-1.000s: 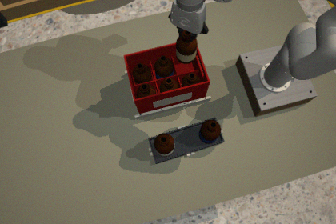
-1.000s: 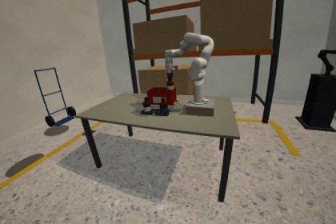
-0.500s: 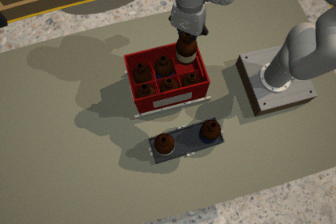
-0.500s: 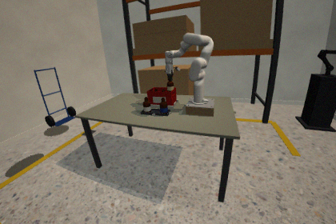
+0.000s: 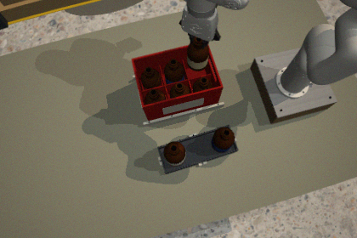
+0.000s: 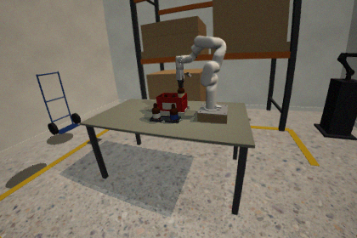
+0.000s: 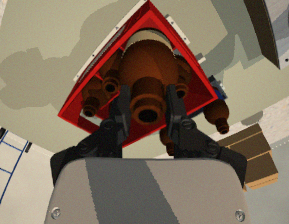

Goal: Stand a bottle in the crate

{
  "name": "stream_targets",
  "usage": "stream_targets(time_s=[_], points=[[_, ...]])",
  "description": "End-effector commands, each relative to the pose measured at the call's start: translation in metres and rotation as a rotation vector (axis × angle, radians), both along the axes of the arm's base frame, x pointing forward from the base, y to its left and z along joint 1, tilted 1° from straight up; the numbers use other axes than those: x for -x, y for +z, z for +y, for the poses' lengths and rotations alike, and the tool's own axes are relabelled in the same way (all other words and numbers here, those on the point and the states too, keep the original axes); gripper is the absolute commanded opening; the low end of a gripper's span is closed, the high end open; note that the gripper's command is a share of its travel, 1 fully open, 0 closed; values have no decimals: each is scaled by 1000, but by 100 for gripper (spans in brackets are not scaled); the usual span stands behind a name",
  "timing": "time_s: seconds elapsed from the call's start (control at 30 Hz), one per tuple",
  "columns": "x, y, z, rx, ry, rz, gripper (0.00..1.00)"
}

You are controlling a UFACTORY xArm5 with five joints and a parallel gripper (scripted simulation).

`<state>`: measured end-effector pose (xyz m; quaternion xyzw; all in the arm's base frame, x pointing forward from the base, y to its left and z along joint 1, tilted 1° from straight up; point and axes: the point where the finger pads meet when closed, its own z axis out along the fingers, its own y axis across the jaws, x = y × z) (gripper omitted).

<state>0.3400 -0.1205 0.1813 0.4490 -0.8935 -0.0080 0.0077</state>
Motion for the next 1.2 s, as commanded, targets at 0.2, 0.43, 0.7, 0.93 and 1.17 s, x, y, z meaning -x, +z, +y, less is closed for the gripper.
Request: stream_targets(time_s=[0.2,0.43,0.7,0.93,1.17], points=[[-1,-7,-1,2,0,-4,0],[-1,-11,-1,2,0,-4,0],[-1,-12,-1,2,0,-4,0],[-1,-12,-1,2,0,-4,0],[-1,-12,-1,2,0,-4,0]])
